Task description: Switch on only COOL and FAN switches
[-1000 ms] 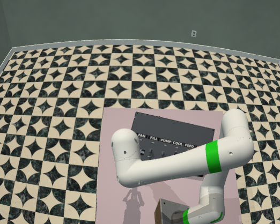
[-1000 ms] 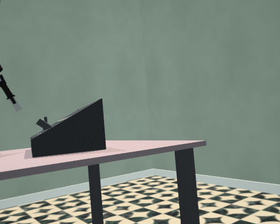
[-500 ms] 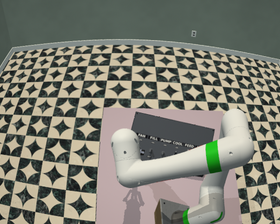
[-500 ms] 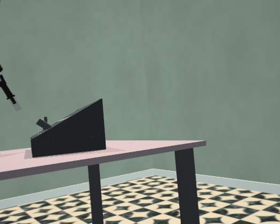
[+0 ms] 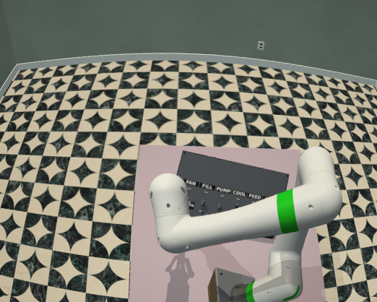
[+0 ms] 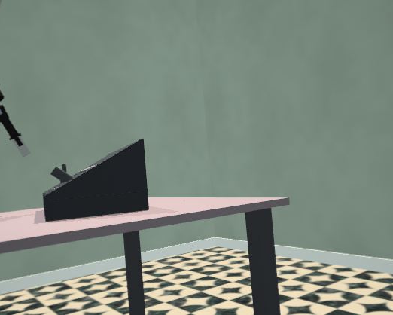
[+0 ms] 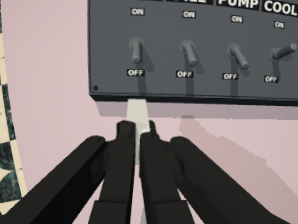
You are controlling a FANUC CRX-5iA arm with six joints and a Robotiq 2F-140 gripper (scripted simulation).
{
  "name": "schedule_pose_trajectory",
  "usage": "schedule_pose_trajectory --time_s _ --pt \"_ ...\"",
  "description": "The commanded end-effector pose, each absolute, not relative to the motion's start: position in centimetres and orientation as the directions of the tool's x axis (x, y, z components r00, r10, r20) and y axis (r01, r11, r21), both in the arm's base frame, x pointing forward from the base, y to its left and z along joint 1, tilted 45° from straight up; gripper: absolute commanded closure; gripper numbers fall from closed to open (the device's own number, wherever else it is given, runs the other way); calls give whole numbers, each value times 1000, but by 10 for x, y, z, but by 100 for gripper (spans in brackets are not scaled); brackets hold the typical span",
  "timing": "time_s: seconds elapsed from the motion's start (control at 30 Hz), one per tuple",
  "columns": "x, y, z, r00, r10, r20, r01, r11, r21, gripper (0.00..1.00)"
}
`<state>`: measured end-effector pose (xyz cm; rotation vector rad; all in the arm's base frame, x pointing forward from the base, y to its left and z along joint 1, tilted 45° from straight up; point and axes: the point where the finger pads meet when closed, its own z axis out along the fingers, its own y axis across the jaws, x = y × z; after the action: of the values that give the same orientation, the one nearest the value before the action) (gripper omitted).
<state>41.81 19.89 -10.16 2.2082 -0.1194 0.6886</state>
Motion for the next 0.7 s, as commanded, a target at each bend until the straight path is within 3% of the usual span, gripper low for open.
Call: schedule_pose_trajectory --time_s 0.0,0.67 --pt "419 199 -102 847 136 514 -301 -674 675 100" --pt "434 173 -121 847 136 514 -301 -674 675 100"
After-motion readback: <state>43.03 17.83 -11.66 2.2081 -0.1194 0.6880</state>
